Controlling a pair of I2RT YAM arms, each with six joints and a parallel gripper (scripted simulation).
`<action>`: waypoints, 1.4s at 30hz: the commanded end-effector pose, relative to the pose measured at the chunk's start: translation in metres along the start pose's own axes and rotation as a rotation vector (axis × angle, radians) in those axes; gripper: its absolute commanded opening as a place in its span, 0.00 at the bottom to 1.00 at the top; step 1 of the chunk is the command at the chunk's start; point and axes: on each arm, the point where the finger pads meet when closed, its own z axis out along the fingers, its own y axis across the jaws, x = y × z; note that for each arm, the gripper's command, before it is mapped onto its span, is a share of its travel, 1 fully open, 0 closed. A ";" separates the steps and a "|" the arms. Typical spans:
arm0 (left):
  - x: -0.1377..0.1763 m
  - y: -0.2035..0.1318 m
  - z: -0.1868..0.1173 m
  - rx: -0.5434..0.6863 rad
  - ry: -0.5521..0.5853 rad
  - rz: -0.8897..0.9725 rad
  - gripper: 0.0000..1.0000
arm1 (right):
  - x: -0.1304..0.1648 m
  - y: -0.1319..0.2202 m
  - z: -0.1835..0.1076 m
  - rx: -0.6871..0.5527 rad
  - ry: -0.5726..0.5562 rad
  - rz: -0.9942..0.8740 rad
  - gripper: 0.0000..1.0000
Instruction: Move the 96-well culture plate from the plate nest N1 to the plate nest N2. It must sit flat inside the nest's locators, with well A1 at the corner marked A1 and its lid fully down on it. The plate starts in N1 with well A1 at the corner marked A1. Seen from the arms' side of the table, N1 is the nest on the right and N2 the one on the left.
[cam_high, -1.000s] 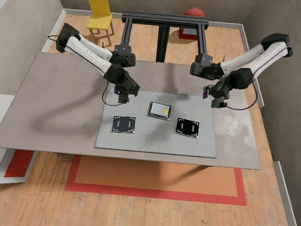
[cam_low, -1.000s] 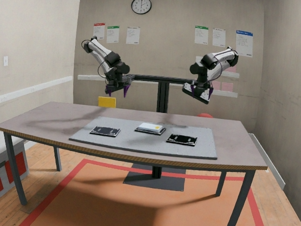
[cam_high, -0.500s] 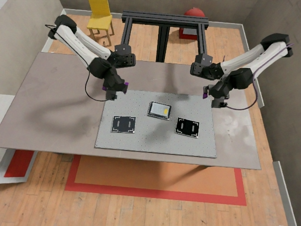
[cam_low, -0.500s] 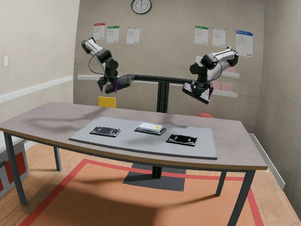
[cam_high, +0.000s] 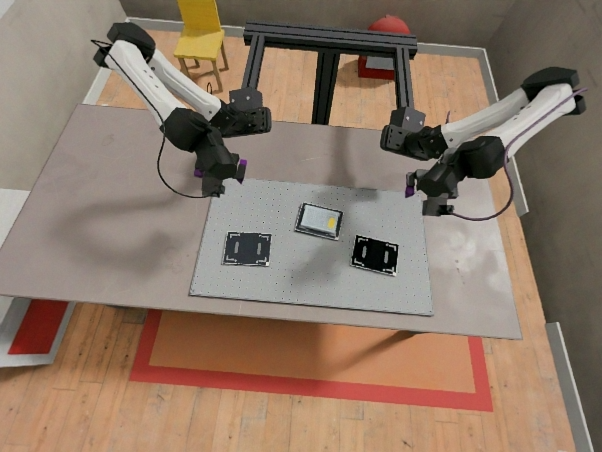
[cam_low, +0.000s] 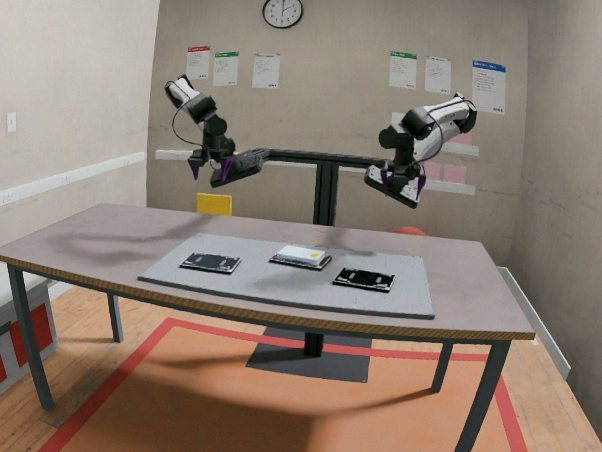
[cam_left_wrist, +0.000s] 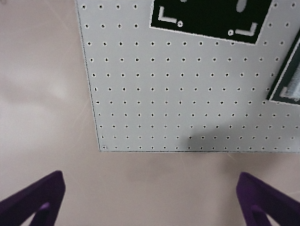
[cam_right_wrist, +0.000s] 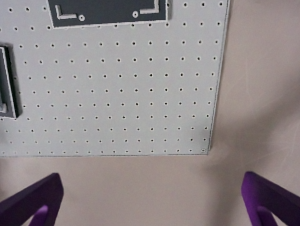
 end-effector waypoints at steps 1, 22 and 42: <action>0.000 -0.017 0.007 0.016 -0.003 0.100 1.00 | -0.002 0.000 -0.002 -0.005 -0.005 -0.006 1.00; -0.011 -0.107 0.041 0.018 -0.030 0.716 1.00 | -0.002 0.000 -0.002 -0.005 -0.005 -0.006 1.00; -0.010 -0.183 0.074 0.017 -0.036 1.259 1.00 | -0.002 0.000 -0.002 -0.005 -0.005 -0.006 1.00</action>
